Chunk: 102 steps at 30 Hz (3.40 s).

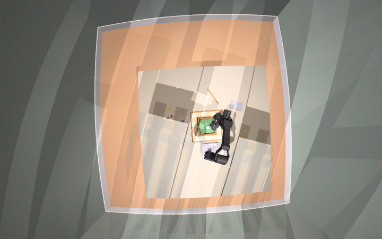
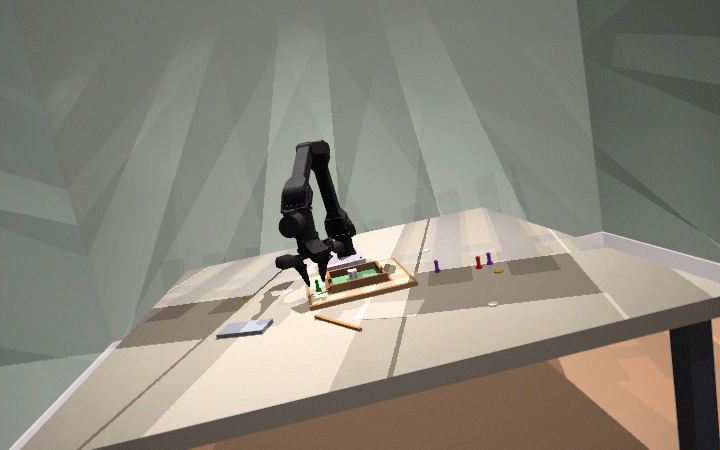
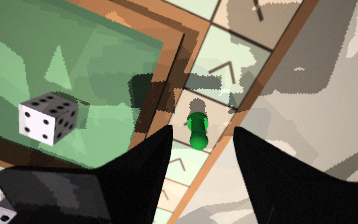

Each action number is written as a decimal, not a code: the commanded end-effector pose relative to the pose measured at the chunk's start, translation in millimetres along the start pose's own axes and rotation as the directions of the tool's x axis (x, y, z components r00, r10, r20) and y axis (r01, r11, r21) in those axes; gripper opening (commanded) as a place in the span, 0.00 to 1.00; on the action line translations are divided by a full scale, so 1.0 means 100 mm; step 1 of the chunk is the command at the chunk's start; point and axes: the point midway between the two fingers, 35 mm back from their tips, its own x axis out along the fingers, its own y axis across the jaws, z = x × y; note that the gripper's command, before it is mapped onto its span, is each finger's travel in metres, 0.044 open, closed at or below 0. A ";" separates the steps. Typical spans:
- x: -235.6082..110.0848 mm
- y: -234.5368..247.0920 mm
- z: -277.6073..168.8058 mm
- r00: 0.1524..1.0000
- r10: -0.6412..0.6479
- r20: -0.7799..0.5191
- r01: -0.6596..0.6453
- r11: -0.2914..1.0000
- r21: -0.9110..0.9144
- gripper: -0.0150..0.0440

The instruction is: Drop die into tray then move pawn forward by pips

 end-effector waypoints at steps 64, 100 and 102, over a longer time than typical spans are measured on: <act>-0.55 0.36 0.94 1.000 0.014 0.003 -0.014 1.000 -0.004 0.25; 0.06 0.50 1.17 1.000 0.013 0.016 -0.013 1.000 -0.007 0.34; 0.06 0.50 1.17 1.000 0.013 0.016 -0.013 1.000 -0.007 0.43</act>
